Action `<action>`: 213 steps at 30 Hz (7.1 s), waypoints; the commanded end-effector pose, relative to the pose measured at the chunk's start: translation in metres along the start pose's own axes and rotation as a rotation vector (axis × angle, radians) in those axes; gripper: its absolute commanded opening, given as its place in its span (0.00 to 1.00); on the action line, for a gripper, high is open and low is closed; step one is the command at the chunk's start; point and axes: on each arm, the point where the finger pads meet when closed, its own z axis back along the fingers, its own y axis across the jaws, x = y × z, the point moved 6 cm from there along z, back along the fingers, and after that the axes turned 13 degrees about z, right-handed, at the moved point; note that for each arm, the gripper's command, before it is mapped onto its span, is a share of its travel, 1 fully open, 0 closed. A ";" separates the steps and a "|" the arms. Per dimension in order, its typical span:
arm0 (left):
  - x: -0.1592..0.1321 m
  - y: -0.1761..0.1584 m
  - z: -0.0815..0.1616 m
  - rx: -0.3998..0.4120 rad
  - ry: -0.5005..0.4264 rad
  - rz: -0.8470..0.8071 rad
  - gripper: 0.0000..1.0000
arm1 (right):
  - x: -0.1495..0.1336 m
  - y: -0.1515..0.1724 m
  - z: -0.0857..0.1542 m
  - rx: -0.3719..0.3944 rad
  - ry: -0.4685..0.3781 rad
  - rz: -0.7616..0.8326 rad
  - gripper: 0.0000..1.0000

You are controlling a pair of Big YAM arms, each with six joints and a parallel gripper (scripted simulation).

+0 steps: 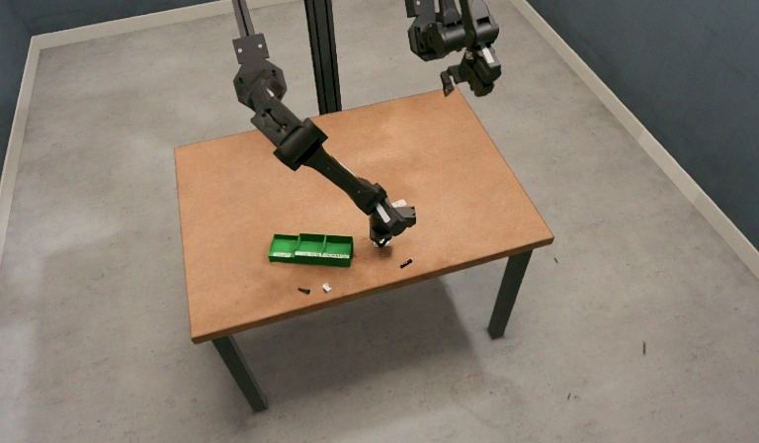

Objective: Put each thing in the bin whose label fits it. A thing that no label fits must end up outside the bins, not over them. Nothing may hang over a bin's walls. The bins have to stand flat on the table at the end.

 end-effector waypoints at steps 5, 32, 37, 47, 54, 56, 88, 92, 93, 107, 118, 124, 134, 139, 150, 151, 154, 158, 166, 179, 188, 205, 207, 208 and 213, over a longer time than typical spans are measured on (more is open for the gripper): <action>0.016 -0.004 0.018 -0.008 -0.047 0.001 1.00 | 0.002 -0.004 0.002 -0.007 -0.004 -0.002 0.20; 0.016 -0.004 0.018 -0.008 -0.047 0.001 1.00 | -0.001 0.005 0.055 0.011 0.009 -0.006 0.20; 0.016 -0.004 0.018 -0.008 -0.047 0.001 1.00 | -0.001 0.005 0.055 0.009 0.009 -0.005 0.20; 0.016 -0.004 0.018 -0.008 -0.047 0.001 1.00 | -0.003 0.001 0.057 -0.004 0.005 -0.013 0.20; 0.016 -0.004 0.018 -0.008 -0.047 0.001 1.00 | -0.004 0.001 0.057 -0.003 0.007 -0.013 0.20; 0.016 -0.004 0.018 -0.008 -0.047 0.001 1.00 | 0.006 -0.002 0.077 -0.009 -0.015 -0.003 0.20; 0.016 -0.004 0.018 -0.008 -0.047 0.001 1.00 | -0.157 0.032 0.070 -0.021 0.003 -0.004 0.20; 0.016 -0.004 0.018 -0.008 -0.047 0.001 1.00 | -0.180 0.038 0.071 -0.021 0.004 -0.003 0.20; 0.016 -0.004 0.018 -0.008 -0.047 0.001 1.00 | -0.186 0.040 0.071 -0.021 0.004 -0.002 0.20; 0.016 -0.004 0.018 -0.008 -0.047 0.001 1.00 | -0.254 0.068 0.066 0.009 0.006 -0.147 0.20; 0.016 -0.004 0.018 -0.008 -0.047 0.001 1.00 | -0.303 0.068 0.065 -0.010 0.006 -0.147 0.20; 0.016 -0.004 0.018 -0.008 -0.047 0.001 1.00 | -0.291 0.065 0.066 -0.007 -0.006 -0.134 0.20; 0.016 -0.004 0.018 -0.008 -0.047 0.001 1.00 | -0.290 0.061 0.068 -0.008 -0.007 -0.148 0.20; 0.016 -0.004 0.018 -0.008 -0.047 0.001 1.00 | -0.292 0.061 0.067 -0.007 -0.004 -0.152 0.20; 0.016 -0.004 0.018 -0.008 -0.047 0.001 1.00 | -0.290 0.064 0.041 -0.006 -0.006 -0.153 0.20; 0.016 -0.004 0.018 -0.008 -0.047 0.001 1.00 | -0.290 0.064 0.039 -0.006 -0.006 -0.153 0.20; 0.016 -0.004 0.018 -0.008 -0.047 0.001 1.00 | -0.290 0.064 0.033 -0.006 -0.006 -0.153 0.20; 0.016 -0.004 0.018 -0.008 -0.047 0.001 1.00 | -0.290 0.065 0.029 -0.006 -0.006 -0.154 0.20; 0.016 -0.004 0.018 -0.008 -0.047 0.001 1.00 | -0.289 0.065 0.013 -0.006 -0.006 -0.154 0.20; 0.016 -0.004 0.018 -0.008 -0.047 0.001 1.00 | -0.292 0.069 0.016 0.003 -0.001 -0.152 0.20; 0.016 -0.004 0.018 -0.008 -0.047 0.001 1.00 | -0.288 0.063 0.017 -0.014 -0.008 -0.153 0.31; 0.016 -0.004 0.018 -0.008 -0.047 0.001 1.00 | -0.291 0.072 0.031 0.011 -0.001 -0.158 0.31; 0.016 -0.004 0.018 -0.008 -0.047 0.001 1.00 | -0.291 0.072 0.031 0.011 -0.001 -0.158 0.31; 0.016 -0.004 0.018 -0.008 -0.047 0.001 1.00 | -0.290 0.083 0.025 0.043 -0.002 -0.158 0.31; 0.016 -0.004 0.018 -0.008 -0.047 0.001 1.00 | -0.291 0.072 0.039 0.010 0.000 -0.158 0.31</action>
